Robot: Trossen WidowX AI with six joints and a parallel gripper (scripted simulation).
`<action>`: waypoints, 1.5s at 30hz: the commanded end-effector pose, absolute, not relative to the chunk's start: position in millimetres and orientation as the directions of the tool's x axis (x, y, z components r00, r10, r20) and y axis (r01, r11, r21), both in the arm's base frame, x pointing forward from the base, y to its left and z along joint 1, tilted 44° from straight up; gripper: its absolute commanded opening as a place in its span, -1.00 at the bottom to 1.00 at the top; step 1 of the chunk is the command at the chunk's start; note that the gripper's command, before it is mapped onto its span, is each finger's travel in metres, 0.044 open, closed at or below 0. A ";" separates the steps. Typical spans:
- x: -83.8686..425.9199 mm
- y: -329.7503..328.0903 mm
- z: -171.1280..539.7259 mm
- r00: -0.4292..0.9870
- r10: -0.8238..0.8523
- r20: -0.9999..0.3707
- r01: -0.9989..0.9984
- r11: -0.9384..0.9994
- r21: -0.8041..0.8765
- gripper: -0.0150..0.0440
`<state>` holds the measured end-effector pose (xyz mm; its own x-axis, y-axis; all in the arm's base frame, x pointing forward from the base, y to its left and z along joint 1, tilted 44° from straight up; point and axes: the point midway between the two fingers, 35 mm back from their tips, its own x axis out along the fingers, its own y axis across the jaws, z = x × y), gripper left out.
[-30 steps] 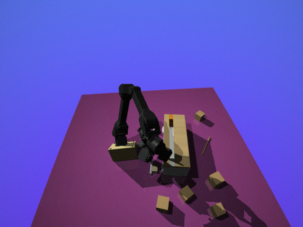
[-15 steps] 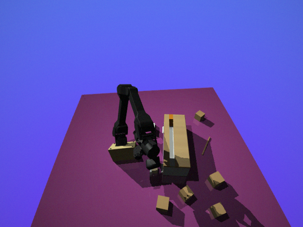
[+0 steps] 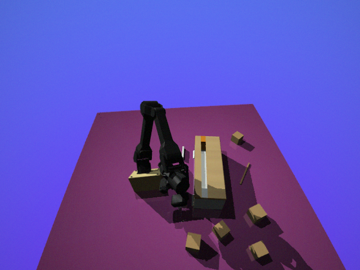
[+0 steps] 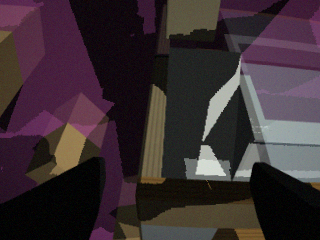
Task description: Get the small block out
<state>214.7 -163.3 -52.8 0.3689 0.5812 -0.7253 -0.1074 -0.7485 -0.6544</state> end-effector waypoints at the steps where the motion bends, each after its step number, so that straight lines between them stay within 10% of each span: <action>1: 207.6 -117.9 -92.1 0.362 0.598 -0.715 -0.116 -0.733 -0.671 0.47; 45: 203.8 -76.9 -135.0 0.363 0.599 -0.714 -0.115 -0.731 -0.672 0.47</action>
